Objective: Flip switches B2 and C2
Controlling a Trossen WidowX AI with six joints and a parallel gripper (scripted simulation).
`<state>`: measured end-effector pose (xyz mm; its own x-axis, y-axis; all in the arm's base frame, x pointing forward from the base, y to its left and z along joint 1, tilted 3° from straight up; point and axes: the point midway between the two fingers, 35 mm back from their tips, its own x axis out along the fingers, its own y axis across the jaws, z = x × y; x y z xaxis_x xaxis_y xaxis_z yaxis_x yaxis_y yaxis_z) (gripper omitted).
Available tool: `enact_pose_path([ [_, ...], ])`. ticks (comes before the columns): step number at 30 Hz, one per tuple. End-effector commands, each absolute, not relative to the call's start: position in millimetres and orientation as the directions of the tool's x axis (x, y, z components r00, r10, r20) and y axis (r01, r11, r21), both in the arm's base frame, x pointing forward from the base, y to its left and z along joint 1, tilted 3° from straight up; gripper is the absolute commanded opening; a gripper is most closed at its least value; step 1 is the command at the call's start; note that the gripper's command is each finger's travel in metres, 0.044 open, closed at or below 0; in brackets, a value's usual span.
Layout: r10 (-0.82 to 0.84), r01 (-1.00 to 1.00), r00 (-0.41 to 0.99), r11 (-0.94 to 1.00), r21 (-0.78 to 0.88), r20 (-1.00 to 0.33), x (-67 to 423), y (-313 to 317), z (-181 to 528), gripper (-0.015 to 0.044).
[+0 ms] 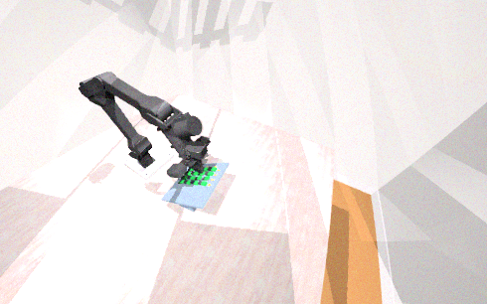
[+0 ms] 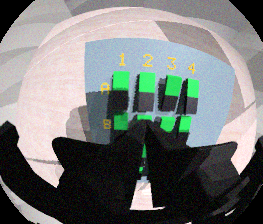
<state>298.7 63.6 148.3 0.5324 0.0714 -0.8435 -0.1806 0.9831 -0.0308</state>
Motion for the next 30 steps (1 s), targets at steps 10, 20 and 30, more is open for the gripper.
enact_pose_path([
  [10,0.074,-0.187,0.530,0.982,-0.031,-0.845,299.4,64.1,145.1,0.0000],
  [20,0.074,-0.187,0.530,0.982,-0.031,-0.845,300.1,64.2,144.0,0.0000],
  [30,0.078,-0.187,0.549,0.982,-0.031,-0.832,263.3,58.9,197.8,0.0000],
])
